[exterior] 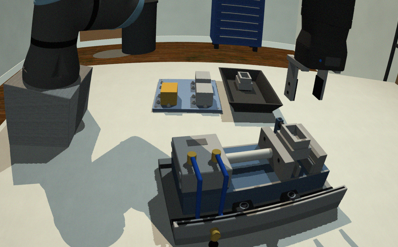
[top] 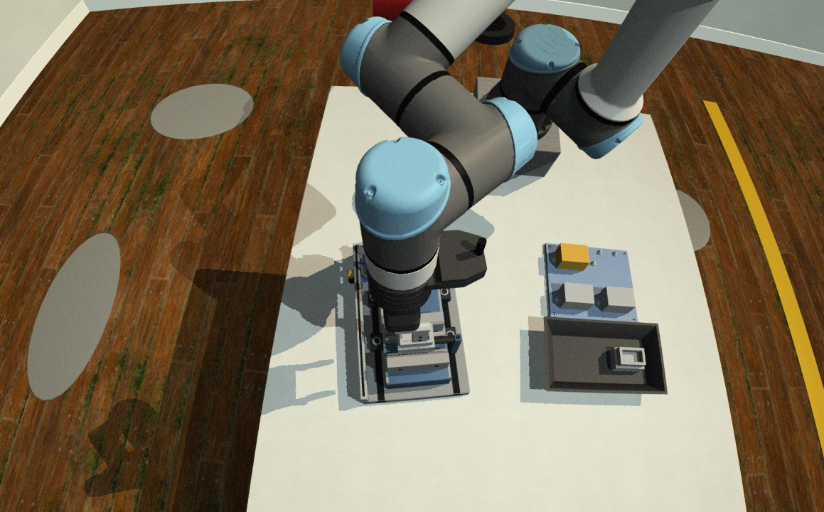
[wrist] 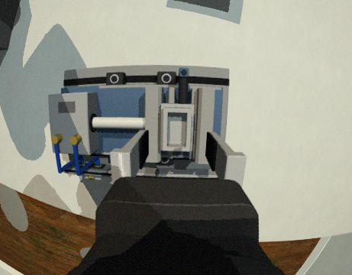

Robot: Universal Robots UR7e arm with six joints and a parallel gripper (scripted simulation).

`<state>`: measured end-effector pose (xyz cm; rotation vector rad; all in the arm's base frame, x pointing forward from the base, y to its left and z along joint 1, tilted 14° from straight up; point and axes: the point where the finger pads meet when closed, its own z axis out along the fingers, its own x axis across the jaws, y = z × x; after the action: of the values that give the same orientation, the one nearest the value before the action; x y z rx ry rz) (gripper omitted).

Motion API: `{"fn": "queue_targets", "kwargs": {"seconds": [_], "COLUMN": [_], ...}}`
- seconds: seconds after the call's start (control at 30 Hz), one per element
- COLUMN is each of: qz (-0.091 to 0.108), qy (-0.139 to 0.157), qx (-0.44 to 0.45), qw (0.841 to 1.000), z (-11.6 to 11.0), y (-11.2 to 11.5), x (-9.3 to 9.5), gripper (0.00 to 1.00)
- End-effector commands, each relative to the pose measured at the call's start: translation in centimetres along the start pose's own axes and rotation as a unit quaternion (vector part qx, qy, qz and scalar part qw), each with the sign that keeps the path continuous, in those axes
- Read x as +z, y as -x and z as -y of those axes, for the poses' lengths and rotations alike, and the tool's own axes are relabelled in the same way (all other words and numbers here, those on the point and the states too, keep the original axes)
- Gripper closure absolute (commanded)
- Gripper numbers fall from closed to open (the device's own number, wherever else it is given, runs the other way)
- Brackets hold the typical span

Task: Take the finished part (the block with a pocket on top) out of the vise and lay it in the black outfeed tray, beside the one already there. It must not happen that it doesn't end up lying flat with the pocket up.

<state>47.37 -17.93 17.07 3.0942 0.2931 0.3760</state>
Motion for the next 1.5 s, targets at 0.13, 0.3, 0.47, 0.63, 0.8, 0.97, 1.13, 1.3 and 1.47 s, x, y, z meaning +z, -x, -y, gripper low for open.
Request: {"fn": "queue_targets", "kwargs": {"seconds": [0.13,0.3,0.47,0.63,0.8,0.97,1.13,1.3,1.47], "qz": [-0.001,-0.001,-0.001,-0.001,-0.001,-0.001,-0.001,-0.001,-0.001], "qy": [0.001,0.001,0.001,0.001,0.001,0.001,0.001,0.001,0.001], "qx": [0.000,0.000,0.000,0.000,0.000,0.000,0.000,0.000,0.000], "qw": [1.000,1.000,1.000,1.000,1.000,1.000,1.000,1.000,1.000], "z": [0.0,0.0,0.0,0.0,0.0,0.0,0.0,0.0,0.0], "y": [0.0,0.0,0.0,0.0,0.0,0.0,0.0,0.0,0.0], "x": [0.9,1.6,2.5,3.5,4.1,4.9,5.4,5.7,5.9], "gripper": [0.00,0.00,0.00,0.00,0.00,0.00,0.00,0.00,0.00]}}
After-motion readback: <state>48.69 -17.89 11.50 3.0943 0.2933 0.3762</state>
